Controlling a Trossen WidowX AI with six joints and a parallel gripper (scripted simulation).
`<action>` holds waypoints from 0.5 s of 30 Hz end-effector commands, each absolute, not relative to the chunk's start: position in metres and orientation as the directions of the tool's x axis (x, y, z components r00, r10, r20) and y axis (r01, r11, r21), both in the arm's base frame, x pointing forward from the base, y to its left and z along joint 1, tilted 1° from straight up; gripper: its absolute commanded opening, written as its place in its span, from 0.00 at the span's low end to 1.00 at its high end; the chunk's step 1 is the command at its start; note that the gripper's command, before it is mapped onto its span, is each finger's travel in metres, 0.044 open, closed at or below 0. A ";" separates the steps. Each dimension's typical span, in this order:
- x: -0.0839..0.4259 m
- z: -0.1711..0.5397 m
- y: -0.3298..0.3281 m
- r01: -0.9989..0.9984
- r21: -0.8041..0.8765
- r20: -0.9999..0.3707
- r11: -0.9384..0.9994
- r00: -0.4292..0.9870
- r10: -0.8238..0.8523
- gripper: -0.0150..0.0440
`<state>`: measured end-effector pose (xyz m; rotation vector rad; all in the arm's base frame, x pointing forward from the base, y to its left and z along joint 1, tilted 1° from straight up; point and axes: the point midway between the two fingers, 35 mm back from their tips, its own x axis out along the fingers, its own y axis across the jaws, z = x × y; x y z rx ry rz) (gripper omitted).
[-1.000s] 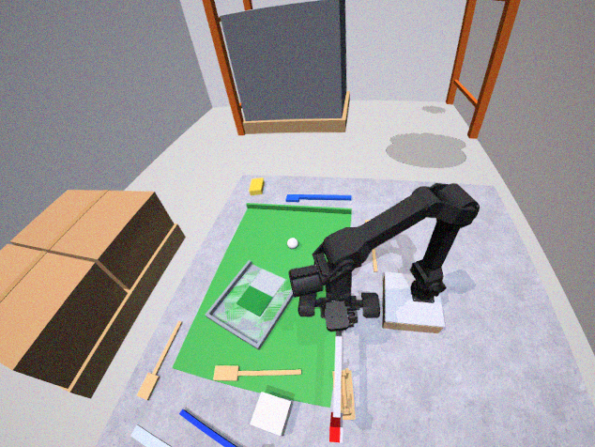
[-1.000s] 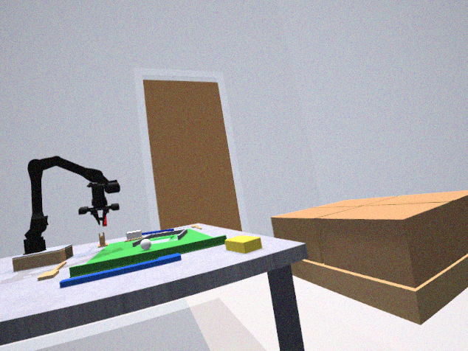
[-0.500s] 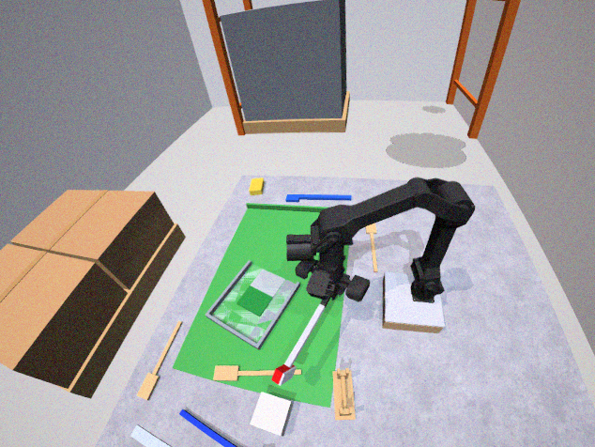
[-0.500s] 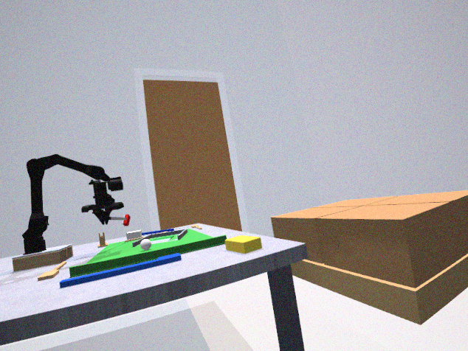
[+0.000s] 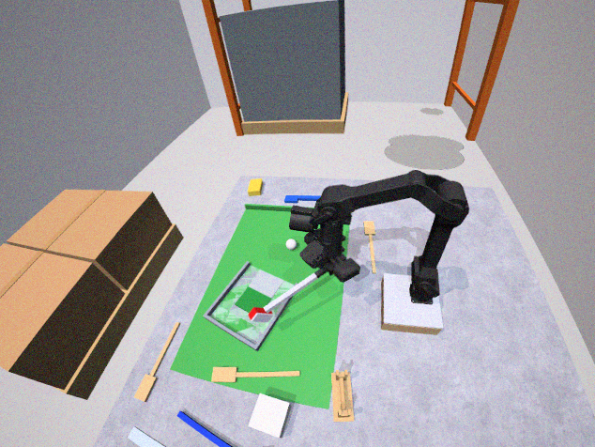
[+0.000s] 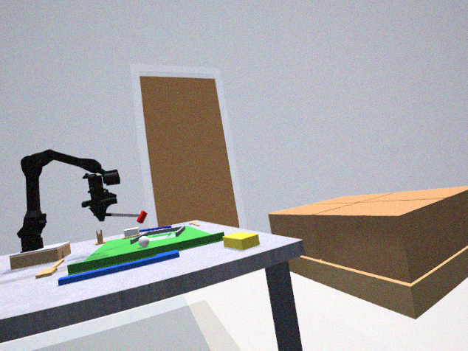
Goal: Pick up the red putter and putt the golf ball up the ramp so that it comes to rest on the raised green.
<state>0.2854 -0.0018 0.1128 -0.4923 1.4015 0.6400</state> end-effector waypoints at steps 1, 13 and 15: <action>0.288 0.119 -0.027 -0.555 0.042 -0.993 0.831 0.069 0.096 0.25; 0.273 0.123 -0.092 -0.203 0.026 -0.997 0.979 0.060 0.039 0.25; 0.269 0.124 -0.103 -0.140 0.022 -0.998 0.990 0.057 0.030 0.25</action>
